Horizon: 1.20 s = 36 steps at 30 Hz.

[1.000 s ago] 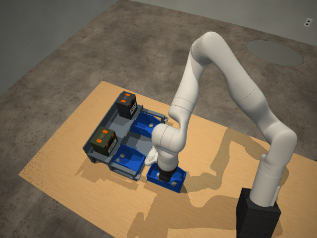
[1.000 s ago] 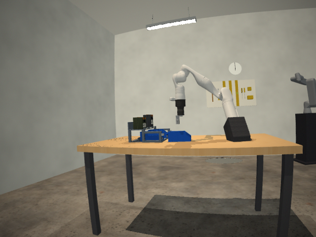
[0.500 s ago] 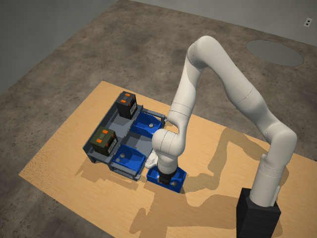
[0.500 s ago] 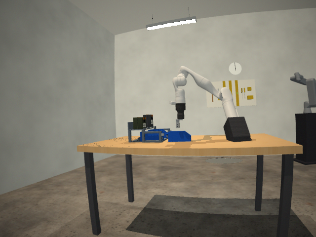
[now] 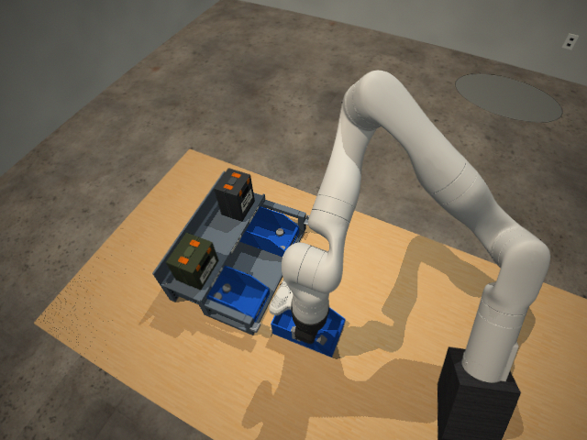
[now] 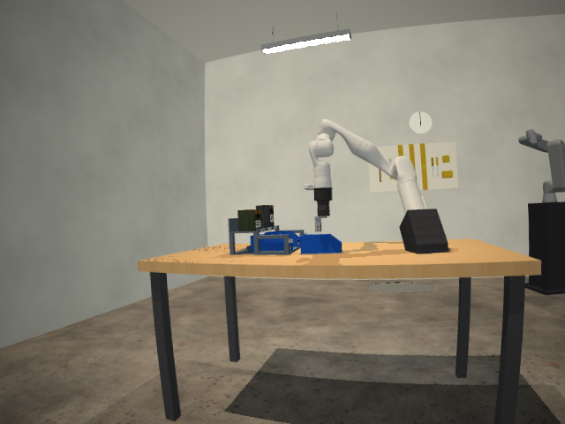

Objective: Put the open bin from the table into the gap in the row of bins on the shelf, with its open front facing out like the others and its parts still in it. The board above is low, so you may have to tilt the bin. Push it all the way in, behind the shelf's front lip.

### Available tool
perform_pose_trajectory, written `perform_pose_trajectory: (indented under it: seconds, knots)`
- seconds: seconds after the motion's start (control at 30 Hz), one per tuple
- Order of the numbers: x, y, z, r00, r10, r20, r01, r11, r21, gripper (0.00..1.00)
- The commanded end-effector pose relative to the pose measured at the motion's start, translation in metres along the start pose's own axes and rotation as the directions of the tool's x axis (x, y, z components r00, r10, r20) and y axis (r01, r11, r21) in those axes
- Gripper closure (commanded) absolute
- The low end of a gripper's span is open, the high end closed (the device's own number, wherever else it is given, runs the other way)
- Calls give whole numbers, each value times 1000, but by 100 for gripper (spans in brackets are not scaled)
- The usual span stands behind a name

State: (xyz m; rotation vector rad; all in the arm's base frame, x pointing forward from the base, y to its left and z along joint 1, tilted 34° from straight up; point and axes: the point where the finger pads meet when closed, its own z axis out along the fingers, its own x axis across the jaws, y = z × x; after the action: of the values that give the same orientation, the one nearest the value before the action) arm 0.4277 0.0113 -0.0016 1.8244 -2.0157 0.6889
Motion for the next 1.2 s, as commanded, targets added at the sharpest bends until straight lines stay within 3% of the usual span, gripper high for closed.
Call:
perform_pose_trajectory:
  seconds: [0.0,1.17]
  knots:
    - [0,0,3,1000,4,2,-4,1000,0,45]
    - [2,1,7,1000,8,-3,-8,1000,-6,45]
